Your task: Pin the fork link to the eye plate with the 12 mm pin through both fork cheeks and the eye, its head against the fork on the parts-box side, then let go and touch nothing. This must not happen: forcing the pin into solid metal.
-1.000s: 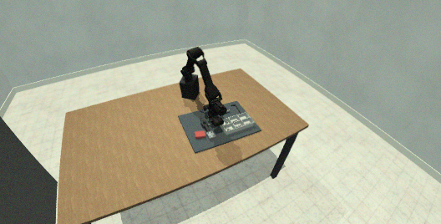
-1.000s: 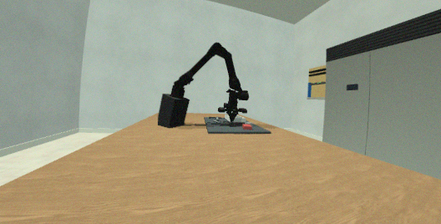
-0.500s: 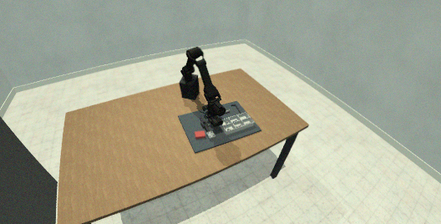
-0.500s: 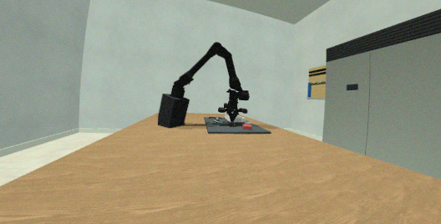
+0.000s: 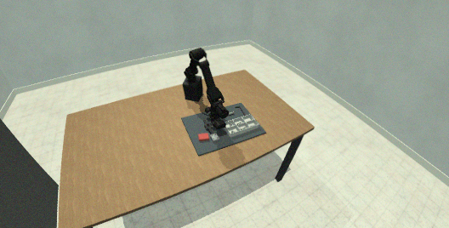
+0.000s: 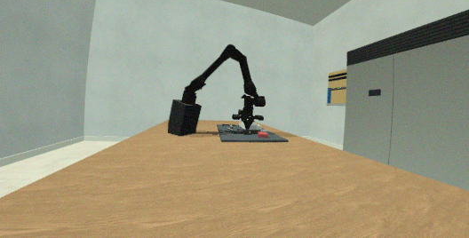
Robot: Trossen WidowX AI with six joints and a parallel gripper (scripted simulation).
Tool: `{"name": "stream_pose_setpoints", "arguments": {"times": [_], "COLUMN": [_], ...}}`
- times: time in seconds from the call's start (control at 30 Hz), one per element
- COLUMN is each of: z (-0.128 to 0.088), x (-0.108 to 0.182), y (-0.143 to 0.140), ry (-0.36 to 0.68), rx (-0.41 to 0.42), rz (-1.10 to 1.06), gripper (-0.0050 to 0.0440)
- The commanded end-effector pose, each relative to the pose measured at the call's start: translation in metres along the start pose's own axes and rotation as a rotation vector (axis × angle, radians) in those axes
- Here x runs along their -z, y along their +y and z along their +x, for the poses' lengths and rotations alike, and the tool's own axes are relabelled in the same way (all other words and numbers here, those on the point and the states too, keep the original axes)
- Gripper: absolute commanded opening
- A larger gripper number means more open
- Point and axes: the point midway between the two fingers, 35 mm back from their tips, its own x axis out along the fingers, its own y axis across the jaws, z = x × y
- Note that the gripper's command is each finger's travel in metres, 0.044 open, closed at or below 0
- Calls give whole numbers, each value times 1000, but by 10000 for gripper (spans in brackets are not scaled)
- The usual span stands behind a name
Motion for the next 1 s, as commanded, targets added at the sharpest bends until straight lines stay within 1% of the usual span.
{"name": "stream_pose_setpoints", "arguments": {"times": [0.0,0.6,0.7,0.87,0.93,0.97], "z": [0,0,0,-13,-13,-16], "x": [7,13,10,2,2,1], "y": [0,0,0,0,0,0], "ry": [7,7,7,7,7,7], "rx": [0,0,0,0,0,0], "rz": [8,8,8,8,8,8], "gripper": [0,0,0,0,0,0]}}
